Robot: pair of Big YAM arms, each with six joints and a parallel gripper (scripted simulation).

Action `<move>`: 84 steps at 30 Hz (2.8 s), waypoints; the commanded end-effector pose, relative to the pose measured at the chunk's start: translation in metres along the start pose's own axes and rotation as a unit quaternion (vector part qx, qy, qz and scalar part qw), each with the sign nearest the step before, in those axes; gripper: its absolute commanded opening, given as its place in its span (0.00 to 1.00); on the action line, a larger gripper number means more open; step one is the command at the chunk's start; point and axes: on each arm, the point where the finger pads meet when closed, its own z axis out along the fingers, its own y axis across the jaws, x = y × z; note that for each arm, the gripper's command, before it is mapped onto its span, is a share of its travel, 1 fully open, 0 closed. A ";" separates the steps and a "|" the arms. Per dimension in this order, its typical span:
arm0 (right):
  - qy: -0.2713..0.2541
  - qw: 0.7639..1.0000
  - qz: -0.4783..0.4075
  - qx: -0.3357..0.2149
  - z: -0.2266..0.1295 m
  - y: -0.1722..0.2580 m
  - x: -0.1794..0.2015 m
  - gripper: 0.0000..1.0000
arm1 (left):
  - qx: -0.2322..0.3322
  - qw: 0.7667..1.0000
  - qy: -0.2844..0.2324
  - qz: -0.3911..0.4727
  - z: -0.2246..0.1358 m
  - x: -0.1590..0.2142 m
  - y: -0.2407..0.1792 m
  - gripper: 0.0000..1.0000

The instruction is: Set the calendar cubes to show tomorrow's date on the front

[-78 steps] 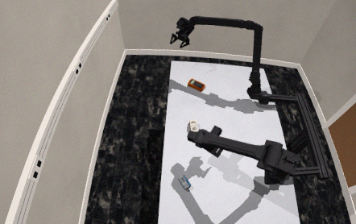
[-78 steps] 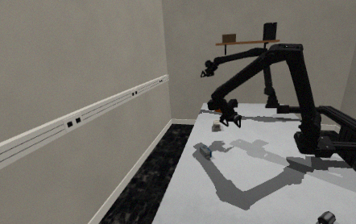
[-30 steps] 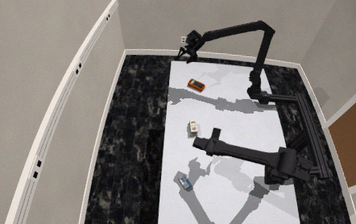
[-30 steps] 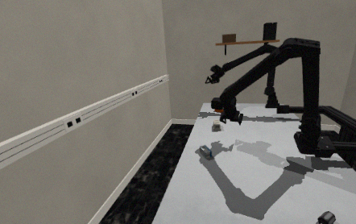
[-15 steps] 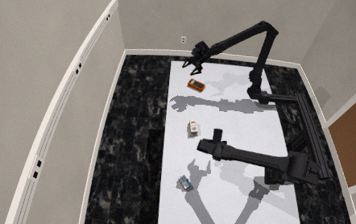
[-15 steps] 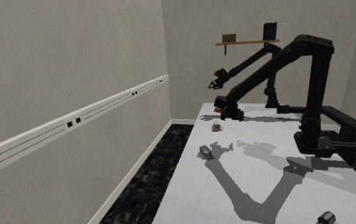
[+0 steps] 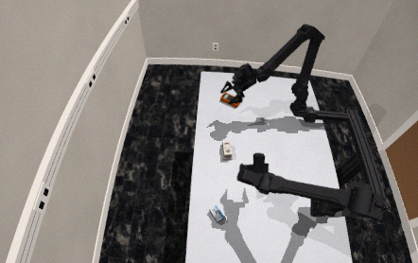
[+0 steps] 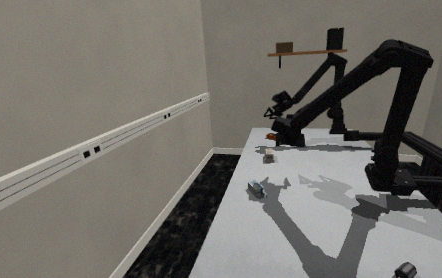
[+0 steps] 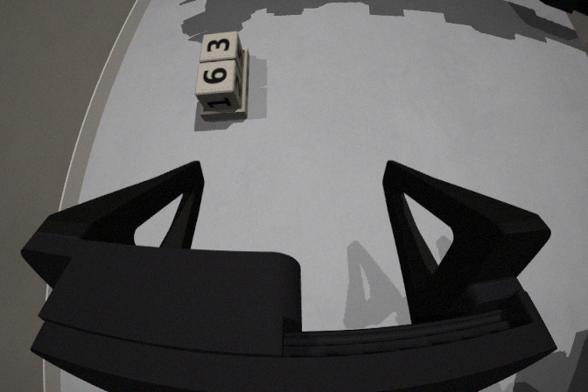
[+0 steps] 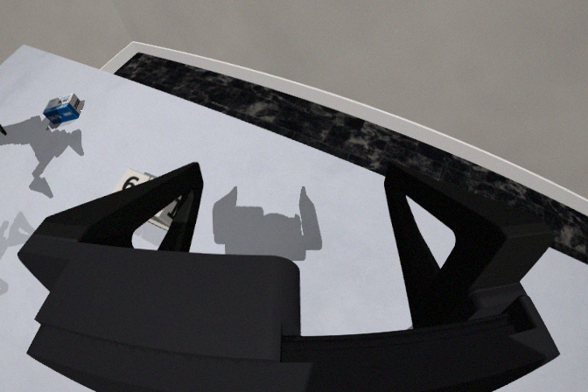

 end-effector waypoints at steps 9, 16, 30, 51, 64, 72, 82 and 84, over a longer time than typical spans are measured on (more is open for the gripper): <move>-0.025 0.998 0.026 0.042 0.023 0.077 0.025 1.00 | -0.075 0.992 -0.095 -0.043 -0.032 -0.027 0.006 1.00; -0.032 0.996 0.032 0.071 0.032 0.116 0.042 1.00 | -0.096 0.982 -0.149 -0.059 -0.048 -0.036 0.001 1.00; -0.059 0.989 0.051 0.123 0.055 0.184 0.059 1.00 | -0.103 0.966 -0.228 -0.059 -0.067 -0.055 -0.014 1.00; -0.015 0.984 -0.019 0.177 0.083 0.228 0.091 0.70 | -0.113 0.961 -0.245 -0.061 -0.076 -0.058 -0.021 1.00; 0.100 0.972 -0.180 0.116 0.147 0.237 0.077 0.70 | -0.113 0.961 -0.245 -0.058 -0.077 -0.058 -0.020 1.00; 0.171 0.947 -0.266 0.058 0.173 0.239 0.075 0.70 | -0.108 0.963 -0.241 -0.058 -0.073 -0.059 -0.019 1.00; 0.242 0.905 -0.351 -0.018 0.190 0.230 0.062 0.70 | -0.108 0.963 -0.241 -0.058 -0.073 -0.059 -0.019 1.00; 0.257 0.893 -0.367 -0.037 0.192 0.228 0.060 0.70 | -0.108 0.963 -0.241 -0.058 -0.073 -0.059 -0.019 1.00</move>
